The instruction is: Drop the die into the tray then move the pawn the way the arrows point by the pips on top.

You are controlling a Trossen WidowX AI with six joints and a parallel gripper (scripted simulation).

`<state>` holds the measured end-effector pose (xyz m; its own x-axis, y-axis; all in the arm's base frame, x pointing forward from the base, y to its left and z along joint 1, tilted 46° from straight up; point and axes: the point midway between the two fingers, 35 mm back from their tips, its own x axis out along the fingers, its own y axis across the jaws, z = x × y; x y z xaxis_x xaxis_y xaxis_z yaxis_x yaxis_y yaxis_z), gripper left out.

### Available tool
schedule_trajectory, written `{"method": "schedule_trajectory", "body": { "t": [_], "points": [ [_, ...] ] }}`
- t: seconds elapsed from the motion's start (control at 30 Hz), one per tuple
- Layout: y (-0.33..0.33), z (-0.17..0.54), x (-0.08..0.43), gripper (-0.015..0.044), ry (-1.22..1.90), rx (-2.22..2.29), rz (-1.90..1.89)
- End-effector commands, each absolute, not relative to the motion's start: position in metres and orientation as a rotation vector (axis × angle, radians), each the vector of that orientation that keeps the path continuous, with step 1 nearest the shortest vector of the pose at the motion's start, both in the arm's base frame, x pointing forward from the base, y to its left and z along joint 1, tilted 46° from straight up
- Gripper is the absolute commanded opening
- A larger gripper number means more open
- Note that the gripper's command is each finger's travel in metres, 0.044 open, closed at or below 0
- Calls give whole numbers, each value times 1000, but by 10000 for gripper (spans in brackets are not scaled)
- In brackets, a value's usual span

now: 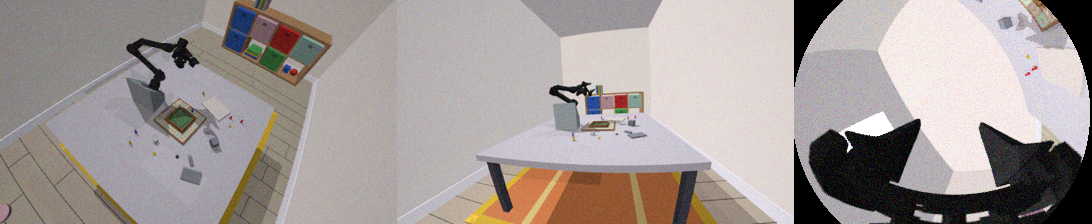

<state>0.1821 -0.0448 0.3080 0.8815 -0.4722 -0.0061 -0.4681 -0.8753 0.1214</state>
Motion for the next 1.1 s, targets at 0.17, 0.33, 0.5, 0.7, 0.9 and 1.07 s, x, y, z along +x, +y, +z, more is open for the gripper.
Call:
{"method": "schedule_trajectory", "body": {
  "t": [0.17, 0.33, 0.5, 0.7, 0.9, 1.07],
  "points": [
    [-37, 296, 219, 275, -584, 2512, -354],
    [-40, 270, 260, 275, -356, 2069, -630],
    [-52, 232, 298, 275, -75, 1673, -834],
    [-77, 176, 332, 275, 298, 1289, -968],
    [-101, 125, 347, 275, 616, 1046, -987],
    [-123, 78, 351, 275, 883, 885, -944]
  ]
}}
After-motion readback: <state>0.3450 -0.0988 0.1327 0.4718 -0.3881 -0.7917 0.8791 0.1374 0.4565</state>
